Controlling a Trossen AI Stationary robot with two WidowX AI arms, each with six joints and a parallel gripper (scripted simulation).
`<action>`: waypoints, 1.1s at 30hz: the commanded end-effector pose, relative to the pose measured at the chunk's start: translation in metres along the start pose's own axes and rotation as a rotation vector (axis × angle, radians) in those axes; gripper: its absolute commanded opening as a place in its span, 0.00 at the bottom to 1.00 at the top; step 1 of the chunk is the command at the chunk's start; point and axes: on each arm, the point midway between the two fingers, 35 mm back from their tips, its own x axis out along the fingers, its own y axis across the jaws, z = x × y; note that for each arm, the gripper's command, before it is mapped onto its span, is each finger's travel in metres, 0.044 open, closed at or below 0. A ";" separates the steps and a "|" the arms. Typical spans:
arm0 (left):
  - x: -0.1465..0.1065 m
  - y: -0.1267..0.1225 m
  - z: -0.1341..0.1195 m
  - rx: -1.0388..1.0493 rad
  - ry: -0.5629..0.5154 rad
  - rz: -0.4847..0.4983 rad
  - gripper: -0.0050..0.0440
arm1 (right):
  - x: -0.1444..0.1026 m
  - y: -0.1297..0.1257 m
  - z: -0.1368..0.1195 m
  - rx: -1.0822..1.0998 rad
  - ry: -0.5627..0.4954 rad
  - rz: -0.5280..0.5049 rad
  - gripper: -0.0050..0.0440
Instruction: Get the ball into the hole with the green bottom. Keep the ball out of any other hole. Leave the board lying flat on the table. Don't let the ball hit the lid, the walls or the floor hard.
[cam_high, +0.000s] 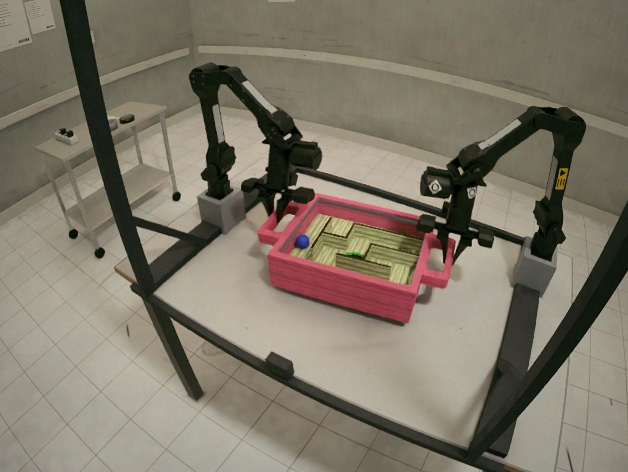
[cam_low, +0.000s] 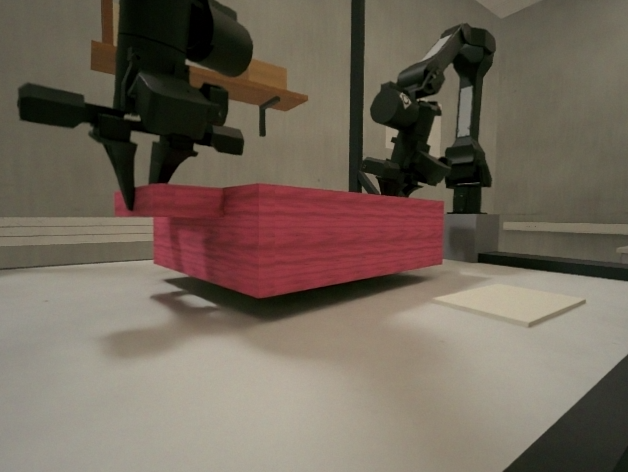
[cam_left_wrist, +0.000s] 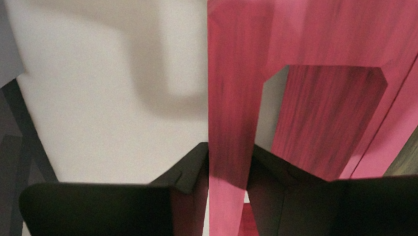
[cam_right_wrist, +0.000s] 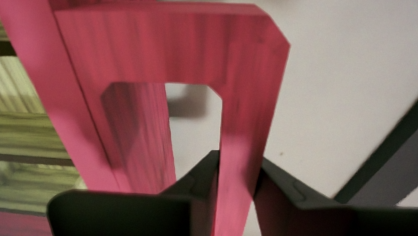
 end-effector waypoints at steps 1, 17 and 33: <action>-0.014 -0.011 -0.005 0.005 0.017 -0.004 0.00 | -0.005 -0.002 -0.004 -0.018 0.028 0.048 0.00; -0.003 -0.002 -0.003 0.012 0.012 -0.027 0.00 | -0.018 0.008 -0.011 -0.017 0.033 0.040 0.00; 0.002 -0.001 0.001 0.022 0.044 -0.060 0.00 | -0.019 0.009 -0.009 -0.004 0.057 -0.005 0.00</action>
